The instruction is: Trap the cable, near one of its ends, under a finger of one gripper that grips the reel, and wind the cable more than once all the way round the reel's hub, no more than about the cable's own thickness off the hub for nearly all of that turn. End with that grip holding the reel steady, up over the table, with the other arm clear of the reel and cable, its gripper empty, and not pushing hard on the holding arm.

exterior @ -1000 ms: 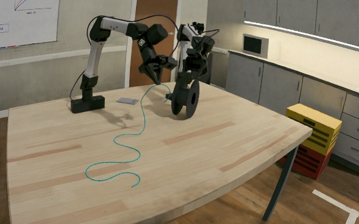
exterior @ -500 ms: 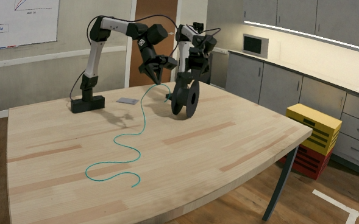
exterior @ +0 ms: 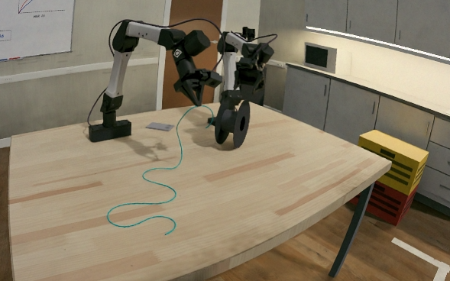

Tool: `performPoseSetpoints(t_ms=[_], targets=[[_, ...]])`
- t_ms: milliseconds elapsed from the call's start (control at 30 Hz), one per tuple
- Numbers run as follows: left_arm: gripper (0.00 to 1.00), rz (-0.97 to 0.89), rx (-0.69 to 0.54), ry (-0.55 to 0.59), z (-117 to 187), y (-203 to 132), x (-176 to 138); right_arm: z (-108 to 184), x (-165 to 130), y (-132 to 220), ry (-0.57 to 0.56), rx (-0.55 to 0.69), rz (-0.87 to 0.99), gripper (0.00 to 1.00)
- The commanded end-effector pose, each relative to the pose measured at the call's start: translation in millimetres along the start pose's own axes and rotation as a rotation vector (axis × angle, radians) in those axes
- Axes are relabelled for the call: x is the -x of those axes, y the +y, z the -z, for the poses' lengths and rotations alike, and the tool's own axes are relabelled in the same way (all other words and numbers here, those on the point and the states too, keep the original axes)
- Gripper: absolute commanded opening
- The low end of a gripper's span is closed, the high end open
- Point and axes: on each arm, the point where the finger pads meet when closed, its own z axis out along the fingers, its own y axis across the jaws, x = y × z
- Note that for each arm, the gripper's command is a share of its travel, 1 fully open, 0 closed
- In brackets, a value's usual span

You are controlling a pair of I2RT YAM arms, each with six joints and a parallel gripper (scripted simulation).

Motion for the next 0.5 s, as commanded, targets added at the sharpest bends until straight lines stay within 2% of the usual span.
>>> performPoseSetpoints(t_ms=[0, 467], targets=[[0.75, -0.014, -0.003, -0.016, 11, -5, 0, 8, -3, -4, 0.001, -0.022, -0.007, 0.00], [0.75, -0.010, 0.008, -0.021, 26, -6, -4, 8, -3, -4, 0.001, -0.022, -0.007, 0.00]])
